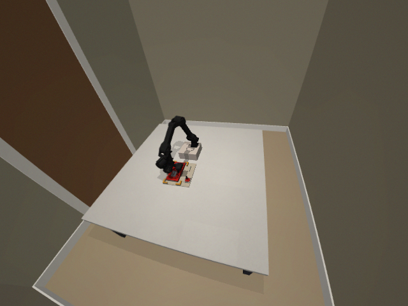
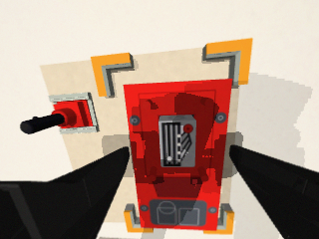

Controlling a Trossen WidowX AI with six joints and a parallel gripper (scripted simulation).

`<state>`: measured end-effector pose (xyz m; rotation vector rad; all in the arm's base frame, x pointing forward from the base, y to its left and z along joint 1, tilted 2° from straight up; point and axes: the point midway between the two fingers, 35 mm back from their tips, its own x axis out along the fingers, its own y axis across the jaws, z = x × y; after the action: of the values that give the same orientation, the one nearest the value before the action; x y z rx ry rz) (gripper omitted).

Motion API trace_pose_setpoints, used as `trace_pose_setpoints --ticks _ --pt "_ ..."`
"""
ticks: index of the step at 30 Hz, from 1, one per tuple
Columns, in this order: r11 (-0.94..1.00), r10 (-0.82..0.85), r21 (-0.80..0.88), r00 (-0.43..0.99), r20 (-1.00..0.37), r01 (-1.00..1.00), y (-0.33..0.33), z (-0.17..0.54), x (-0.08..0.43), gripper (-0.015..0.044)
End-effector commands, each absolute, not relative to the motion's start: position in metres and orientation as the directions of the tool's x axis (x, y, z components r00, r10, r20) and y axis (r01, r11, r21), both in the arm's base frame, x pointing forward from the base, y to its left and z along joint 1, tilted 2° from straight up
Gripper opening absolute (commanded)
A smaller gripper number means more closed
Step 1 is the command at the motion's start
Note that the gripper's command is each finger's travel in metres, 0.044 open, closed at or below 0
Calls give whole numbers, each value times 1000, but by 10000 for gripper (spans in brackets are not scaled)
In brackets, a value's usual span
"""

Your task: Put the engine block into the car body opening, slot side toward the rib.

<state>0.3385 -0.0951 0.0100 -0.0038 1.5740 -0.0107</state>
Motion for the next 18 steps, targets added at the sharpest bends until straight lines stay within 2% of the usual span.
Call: trace_pose_setpoints --ticks 1,18 --pt "1000 -14 -14 -2 -1000 3 -95 13 339 440" --pt "1000 -14 -14 -2 -1000 3 -95 13 339 0"
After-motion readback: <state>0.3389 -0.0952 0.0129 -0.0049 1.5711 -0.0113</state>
